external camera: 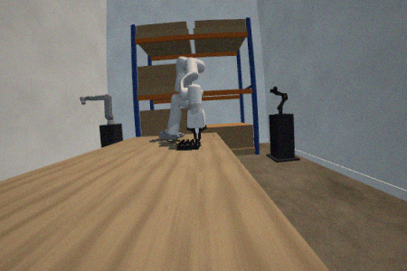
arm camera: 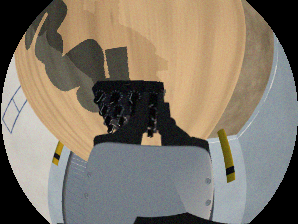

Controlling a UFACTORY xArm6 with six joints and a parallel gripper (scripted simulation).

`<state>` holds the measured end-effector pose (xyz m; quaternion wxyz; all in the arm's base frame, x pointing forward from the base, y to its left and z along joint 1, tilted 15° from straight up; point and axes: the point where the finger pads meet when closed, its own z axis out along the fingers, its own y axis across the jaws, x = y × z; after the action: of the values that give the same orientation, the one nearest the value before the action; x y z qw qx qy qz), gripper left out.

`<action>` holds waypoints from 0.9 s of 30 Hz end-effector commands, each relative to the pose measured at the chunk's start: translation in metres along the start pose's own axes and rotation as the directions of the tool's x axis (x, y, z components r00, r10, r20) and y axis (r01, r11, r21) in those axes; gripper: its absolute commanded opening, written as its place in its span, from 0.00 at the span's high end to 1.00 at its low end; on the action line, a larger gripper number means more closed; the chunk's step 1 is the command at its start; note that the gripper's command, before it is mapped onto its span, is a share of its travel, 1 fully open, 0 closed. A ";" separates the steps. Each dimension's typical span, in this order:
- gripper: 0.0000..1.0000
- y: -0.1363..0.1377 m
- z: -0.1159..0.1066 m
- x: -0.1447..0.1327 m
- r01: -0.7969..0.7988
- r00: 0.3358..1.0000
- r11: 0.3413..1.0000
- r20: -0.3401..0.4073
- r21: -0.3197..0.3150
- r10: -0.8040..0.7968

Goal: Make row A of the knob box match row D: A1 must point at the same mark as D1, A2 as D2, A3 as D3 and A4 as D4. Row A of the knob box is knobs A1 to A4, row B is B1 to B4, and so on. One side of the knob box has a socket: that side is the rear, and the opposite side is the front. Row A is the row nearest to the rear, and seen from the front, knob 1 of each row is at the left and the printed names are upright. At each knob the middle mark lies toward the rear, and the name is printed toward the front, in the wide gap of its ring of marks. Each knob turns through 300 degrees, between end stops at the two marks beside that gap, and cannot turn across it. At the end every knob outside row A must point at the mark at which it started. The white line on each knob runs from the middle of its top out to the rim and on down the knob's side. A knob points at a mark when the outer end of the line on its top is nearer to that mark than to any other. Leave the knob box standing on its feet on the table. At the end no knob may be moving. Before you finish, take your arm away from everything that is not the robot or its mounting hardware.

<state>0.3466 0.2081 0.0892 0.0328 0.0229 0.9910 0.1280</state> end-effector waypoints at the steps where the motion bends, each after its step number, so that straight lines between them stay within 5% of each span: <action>1: 0.92 0.001 -0.001 -0.001 0.000 1.000 1.000 0.003 -0.002 0.000; 5: 0.92 0.001 -0.001 -0.001 0.000 1.000 1.000 0.003 -0.002 0.000; 6: 0.81 0.001 -0.001 -0.001 0.000 1.000 1.000 0.003 -0.002 0.000; 27: 0.81 0.001 -0.001 -0.001 0.000 1.000 1.000 0.003 -0.002 0.000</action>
<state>0.3467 0.2082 0.0894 0.0331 0.0228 0.9909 0.1281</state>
